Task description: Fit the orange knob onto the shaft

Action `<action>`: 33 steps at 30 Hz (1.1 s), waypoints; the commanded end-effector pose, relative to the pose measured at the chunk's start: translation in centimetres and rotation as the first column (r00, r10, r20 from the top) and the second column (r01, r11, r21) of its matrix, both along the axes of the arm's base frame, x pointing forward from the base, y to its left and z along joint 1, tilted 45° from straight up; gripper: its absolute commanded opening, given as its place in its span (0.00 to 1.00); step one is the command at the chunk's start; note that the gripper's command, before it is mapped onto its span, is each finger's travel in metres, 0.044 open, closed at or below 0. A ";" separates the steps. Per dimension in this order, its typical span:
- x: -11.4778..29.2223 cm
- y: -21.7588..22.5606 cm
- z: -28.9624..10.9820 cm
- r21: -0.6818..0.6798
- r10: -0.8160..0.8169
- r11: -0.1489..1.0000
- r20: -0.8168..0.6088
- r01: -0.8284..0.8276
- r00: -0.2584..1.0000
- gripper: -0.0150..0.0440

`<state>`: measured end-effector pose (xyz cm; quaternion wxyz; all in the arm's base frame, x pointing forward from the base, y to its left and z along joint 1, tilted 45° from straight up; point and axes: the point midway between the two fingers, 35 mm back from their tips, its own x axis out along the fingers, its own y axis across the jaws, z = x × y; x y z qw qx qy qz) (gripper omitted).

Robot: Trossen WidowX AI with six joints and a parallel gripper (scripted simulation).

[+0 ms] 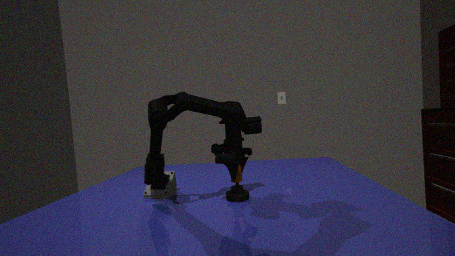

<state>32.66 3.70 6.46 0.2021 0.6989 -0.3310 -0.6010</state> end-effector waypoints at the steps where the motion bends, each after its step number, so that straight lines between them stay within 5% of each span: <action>1: -0.1 0.0 -0.1 0.000 0.006 1.000 -0.005 -0.006 1.000 0.25; 18: 0.0 0.1 0.3 0.000 0.006 1.000 -0.005 -0.006 1.000 0.25; 25: 0.2 0.1 0.2 -0.001 0.144 0.989 -0.145 -0.146 0.979 0.25; 33: 0.1 0.1 -0.1 0.000 0.151 0.988 -0.152 -0.153 0.977 0.25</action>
